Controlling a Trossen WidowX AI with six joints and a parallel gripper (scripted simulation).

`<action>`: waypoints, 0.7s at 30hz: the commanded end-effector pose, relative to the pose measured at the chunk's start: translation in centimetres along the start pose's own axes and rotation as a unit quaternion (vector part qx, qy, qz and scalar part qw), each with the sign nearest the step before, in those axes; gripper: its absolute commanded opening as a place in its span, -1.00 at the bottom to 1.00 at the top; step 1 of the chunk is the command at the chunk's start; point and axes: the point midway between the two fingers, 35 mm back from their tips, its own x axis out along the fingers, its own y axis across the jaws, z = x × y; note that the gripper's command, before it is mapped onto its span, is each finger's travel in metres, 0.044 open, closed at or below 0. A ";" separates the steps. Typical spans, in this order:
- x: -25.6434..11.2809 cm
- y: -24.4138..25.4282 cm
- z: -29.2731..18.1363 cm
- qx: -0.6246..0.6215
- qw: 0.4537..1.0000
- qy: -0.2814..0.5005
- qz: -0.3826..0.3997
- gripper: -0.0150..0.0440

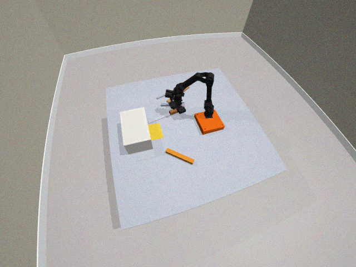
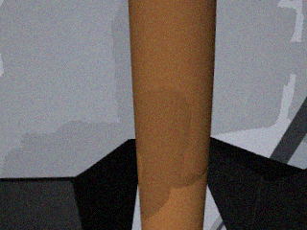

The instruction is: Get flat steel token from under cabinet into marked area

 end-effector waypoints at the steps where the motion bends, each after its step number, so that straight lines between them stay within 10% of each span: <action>1: -0.1 0.6 0.0 0.011 1.000 -0.001 -0.001 -0.49; 21: -0.1 3.0 0.0 0.024 1.000 0.000 0.000 -0.49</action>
